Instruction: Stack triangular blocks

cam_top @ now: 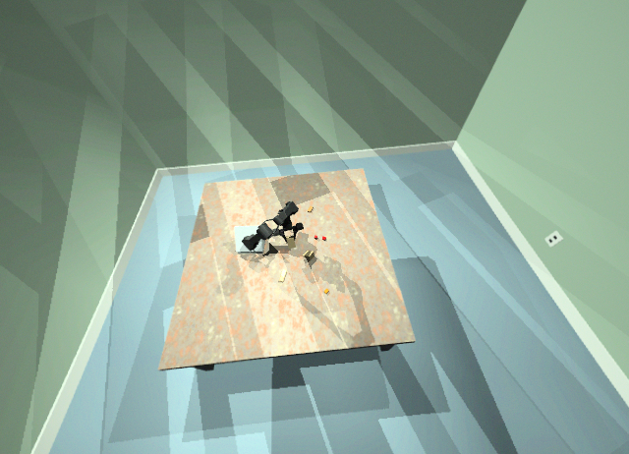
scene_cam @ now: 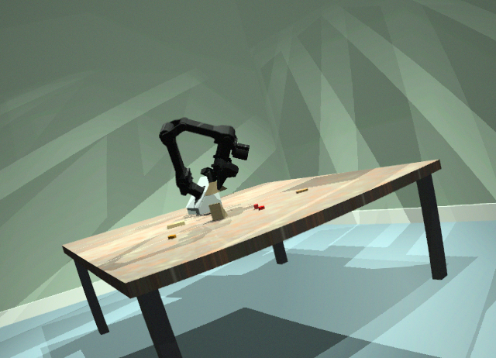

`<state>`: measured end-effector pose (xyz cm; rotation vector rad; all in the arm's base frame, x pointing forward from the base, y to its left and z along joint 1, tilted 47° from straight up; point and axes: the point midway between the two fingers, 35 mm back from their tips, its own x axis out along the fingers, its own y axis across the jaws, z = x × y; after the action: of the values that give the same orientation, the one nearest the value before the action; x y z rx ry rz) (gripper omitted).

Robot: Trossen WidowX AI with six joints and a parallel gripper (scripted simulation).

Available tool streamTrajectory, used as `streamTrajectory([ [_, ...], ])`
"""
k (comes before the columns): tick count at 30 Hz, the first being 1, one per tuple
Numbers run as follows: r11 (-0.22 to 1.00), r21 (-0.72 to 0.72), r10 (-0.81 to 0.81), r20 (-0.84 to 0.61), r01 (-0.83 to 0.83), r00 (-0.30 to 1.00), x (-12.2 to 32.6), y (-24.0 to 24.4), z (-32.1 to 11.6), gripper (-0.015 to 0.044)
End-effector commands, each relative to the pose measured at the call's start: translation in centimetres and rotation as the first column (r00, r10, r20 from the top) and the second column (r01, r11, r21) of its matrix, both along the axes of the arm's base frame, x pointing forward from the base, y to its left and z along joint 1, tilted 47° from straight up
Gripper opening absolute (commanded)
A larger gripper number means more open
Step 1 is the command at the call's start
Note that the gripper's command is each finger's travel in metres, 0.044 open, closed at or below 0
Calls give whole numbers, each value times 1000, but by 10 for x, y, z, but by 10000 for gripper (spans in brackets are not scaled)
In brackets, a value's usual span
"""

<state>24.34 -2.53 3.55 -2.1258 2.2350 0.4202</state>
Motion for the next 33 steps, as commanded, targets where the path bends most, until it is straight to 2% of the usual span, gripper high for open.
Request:
streamTrajectory([
  [1,1000,11,5,0,-5,1000,1,6,8,0],
  [10,1000,7,-3,19,3,1000,0,4,5,0],
  [21,993,60,-113,364,98,925,-2,2,7,0],
  [33,970,153,-244,677,192,695,-3,0,9,0],
])
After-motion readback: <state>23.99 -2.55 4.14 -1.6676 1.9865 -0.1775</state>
